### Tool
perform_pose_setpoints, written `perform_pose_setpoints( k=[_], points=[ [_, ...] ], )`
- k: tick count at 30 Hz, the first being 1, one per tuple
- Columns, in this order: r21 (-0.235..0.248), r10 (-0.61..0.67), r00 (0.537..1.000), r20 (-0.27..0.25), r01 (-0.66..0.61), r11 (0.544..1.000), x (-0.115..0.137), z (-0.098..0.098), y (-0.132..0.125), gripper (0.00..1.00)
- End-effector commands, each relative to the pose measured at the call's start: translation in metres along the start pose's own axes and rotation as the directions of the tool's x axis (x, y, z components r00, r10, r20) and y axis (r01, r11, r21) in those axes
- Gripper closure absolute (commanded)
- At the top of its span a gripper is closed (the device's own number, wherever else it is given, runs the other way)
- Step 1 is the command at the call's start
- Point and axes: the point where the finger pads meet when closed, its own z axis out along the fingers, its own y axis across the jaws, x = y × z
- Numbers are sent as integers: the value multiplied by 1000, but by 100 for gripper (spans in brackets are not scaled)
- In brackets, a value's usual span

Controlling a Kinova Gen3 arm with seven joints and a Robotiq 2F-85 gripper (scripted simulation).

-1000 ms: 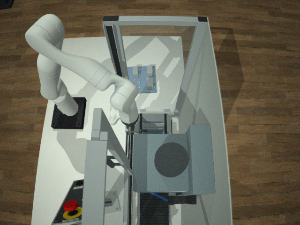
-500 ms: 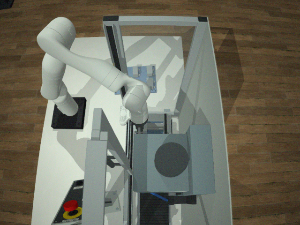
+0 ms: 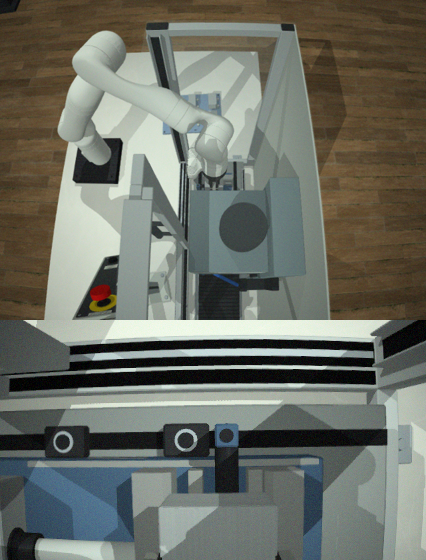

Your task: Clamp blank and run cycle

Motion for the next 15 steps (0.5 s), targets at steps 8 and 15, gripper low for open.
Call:
perform_pose_setpoints(
  k=[8, 15],
  points=[
    [0, 0, 1000, 2, 0, 1000, -20, 2, 0, 90],
    [0, 0, 1000, 2, 0, 1000, -20, 2, 0, 90]
  ],
)
